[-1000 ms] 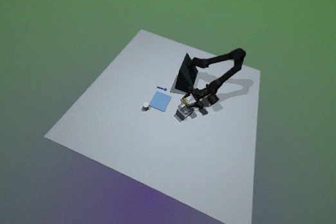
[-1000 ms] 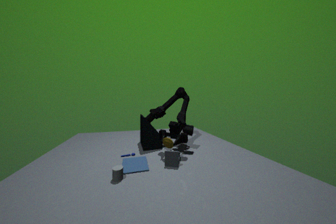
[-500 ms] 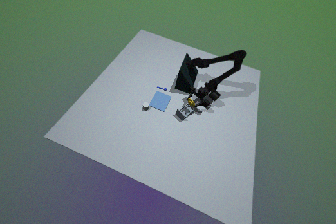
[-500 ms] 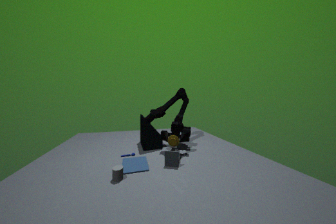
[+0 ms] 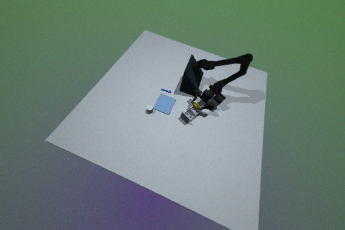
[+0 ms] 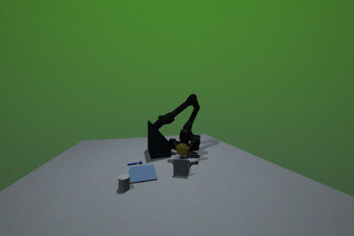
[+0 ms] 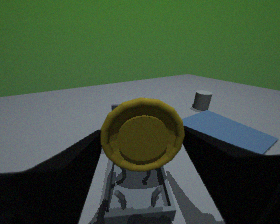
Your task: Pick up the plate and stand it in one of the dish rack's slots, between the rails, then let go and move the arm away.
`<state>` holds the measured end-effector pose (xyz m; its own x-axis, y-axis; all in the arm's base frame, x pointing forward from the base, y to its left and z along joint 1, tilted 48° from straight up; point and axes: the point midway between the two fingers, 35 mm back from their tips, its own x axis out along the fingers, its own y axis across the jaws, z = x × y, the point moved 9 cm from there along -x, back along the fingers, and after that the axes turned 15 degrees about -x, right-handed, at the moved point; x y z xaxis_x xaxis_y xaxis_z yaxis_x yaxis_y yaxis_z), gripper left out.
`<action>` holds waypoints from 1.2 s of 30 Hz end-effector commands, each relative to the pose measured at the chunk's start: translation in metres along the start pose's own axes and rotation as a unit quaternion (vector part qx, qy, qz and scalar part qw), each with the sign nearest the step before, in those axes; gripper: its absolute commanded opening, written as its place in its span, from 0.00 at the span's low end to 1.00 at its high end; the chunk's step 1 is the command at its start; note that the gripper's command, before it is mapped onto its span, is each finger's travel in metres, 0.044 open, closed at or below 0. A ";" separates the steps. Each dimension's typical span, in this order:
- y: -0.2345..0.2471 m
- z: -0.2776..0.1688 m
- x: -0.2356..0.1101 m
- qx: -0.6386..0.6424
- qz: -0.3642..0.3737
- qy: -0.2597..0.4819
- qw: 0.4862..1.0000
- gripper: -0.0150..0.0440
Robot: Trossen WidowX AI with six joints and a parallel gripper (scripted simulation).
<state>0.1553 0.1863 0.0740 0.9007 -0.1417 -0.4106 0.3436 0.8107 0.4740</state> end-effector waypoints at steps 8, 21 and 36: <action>0.011 -0.017 0.010 -0.001 0.000 0.000 1.000 0.25; 0.013 -0.033 0.012 -0.009 -0.003 0.006 1.000 0.25; 0.014 -0.033 0.012 -0.007 -0.002 0.006 1.000 0.65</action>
<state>0.1620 0.2147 0.0502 0.8960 -0.1384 -0.4219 0.3439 0.8175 0.4621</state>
